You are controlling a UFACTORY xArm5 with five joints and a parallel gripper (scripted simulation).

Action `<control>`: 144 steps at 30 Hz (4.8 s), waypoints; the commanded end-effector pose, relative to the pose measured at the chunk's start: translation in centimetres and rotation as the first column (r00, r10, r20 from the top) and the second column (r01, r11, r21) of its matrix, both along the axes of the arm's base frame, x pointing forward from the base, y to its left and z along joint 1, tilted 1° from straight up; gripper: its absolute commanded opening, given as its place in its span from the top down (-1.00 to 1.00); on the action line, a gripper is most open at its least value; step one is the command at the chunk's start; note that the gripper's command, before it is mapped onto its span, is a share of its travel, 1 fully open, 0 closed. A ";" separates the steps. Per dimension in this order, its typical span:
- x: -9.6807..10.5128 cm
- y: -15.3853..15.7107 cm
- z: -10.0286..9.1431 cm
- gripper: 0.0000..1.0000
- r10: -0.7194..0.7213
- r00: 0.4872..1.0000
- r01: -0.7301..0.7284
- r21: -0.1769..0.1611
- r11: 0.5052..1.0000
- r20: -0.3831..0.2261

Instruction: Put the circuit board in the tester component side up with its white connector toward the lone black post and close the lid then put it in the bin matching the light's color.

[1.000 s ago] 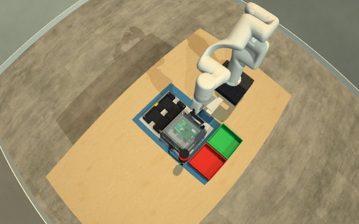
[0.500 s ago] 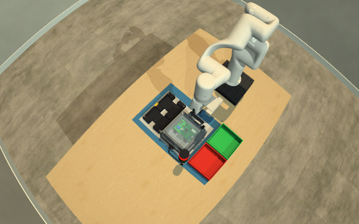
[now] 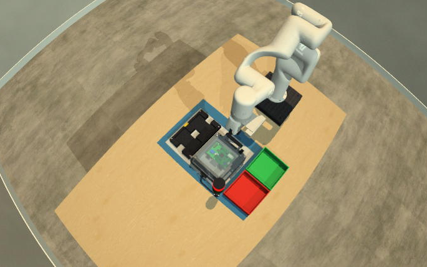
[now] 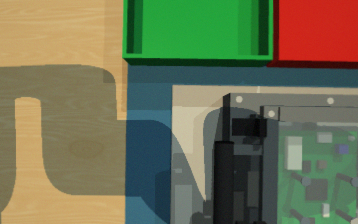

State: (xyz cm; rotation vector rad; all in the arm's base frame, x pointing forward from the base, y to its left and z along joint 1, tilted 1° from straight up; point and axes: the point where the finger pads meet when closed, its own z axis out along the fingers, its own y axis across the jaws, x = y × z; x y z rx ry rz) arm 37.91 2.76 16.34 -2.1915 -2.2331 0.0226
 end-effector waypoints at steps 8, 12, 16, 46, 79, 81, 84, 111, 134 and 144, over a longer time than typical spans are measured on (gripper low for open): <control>0.1 0.0 0.4 1.00 0.000 1.000 0.000 0.000 1.000 0.004; 0.1 0.0 0.4 1.00 -0.003 1.000 0.003 0.000 1.000 0.004; 0.1 0.0 0.4 1.00 -0.022 1.000 0.022 0.000 1.000 0.004; 0.1 0.0 0.4 1.00 -0.643 0.766 0.643 -0.009 0.766 0.008; 0.1 0.0 0.4 1.00 -0.998 0.066 0.998 -0.014 0.066 0.019; 0.1 0.0 0.4 1.00 -0.999 0.040 0.999 -0.014 0.040 0.020; 0.1 0.0 0.4 1.00 -1.000 0.015 1.000 -0.014 0.014 0.020; 0.1 0.0 0.4 1.00 -1.000 0.000 1.000 -0.014 0.000 0.020; 0.1 0.0 0.4 1.00 -1.000 0.000 1.000 -0.014 0.000 0.020; 0.1 0.0 0.4 1.00 -1.000 0.000 1.000 -0.014 0.000 0.020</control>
